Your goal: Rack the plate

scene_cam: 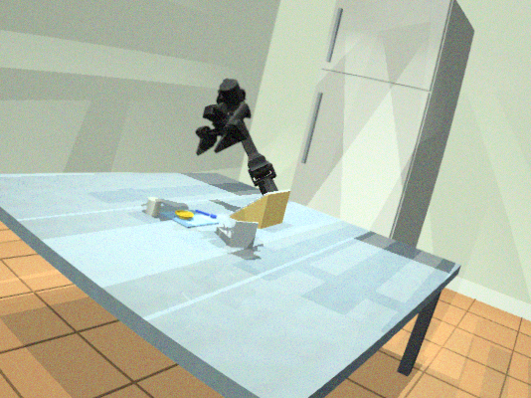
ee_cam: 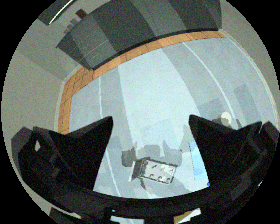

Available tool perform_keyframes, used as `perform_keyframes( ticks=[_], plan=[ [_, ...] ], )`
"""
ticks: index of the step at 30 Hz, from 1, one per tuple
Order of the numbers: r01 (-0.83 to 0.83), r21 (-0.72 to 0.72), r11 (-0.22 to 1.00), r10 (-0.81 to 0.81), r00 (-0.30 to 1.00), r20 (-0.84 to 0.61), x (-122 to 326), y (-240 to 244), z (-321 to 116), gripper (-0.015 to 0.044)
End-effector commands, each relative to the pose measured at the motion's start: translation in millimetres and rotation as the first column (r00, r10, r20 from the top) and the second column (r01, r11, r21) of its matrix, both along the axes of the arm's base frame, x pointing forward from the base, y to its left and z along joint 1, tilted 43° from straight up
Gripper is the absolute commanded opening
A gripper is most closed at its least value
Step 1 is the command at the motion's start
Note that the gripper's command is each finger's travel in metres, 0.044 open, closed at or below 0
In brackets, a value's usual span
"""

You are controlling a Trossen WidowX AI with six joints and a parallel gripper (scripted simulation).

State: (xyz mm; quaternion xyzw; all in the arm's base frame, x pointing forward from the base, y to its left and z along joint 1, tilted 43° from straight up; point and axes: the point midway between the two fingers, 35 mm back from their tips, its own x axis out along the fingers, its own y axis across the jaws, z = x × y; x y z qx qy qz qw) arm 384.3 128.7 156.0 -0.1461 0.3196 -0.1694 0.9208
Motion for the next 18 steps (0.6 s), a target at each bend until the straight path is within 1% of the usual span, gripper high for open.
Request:
perform_keyframes(
  ticks=[1,9,18],
  plan=[
    [0.047,-0.074,0.996,-0.056,0.992,-0.114,0,-38,-13,0.0400],
    [0.121,-0.194,0.973,-0.180,0.929,-0.323,-10,-109,-31,0.0400],
    [0.170,-0.284,0.944,-0.305,0.779,-0.547,-42,-180,-46,0.0400]
  ],
)
